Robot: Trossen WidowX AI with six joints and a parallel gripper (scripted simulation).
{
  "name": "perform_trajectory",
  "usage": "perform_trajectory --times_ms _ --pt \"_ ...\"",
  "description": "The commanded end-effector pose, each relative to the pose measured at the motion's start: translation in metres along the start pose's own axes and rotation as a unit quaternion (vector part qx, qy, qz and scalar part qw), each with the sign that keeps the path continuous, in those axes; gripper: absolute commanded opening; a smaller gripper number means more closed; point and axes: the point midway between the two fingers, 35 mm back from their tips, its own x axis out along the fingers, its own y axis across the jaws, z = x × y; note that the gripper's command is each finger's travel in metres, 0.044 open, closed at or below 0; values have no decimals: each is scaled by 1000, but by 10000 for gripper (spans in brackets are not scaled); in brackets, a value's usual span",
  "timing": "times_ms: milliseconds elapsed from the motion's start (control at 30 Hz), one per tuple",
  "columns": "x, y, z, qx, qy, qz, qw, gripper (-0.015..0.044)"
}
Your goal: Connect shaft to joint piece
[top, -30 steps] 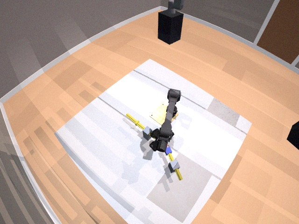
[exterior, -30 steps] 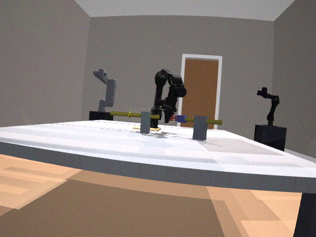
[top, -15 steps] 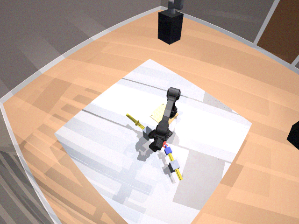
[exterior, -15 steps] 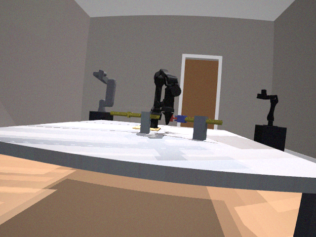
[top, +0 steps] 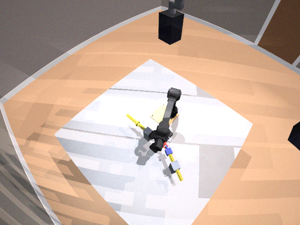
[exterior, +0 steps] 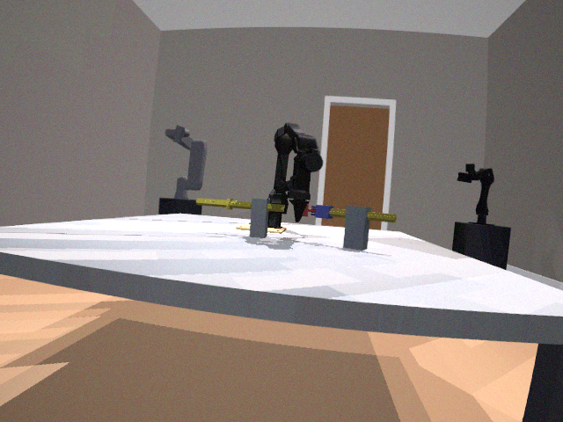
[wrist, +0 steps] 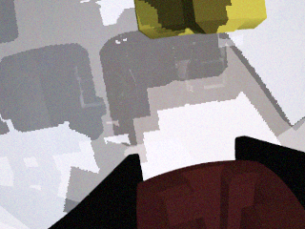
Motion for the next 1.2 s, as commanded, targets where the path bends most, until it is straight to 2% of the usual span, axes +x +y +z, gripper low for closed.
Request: perform_trajectory --times_ms 0,33,400,733,967,1167 --pt "0 0 0 1 0 0 1000 147" --pt "0 0 0 1 0 0 1000 147" --pt "0 0 0 1 0 0 1000 436" --pt "-1 0 0 1 -3 0 1000 440" --pt "-28 -1 -5 1 -91 4 996 440" --pt "-29 -1 -4 0 -93 6 996 440"
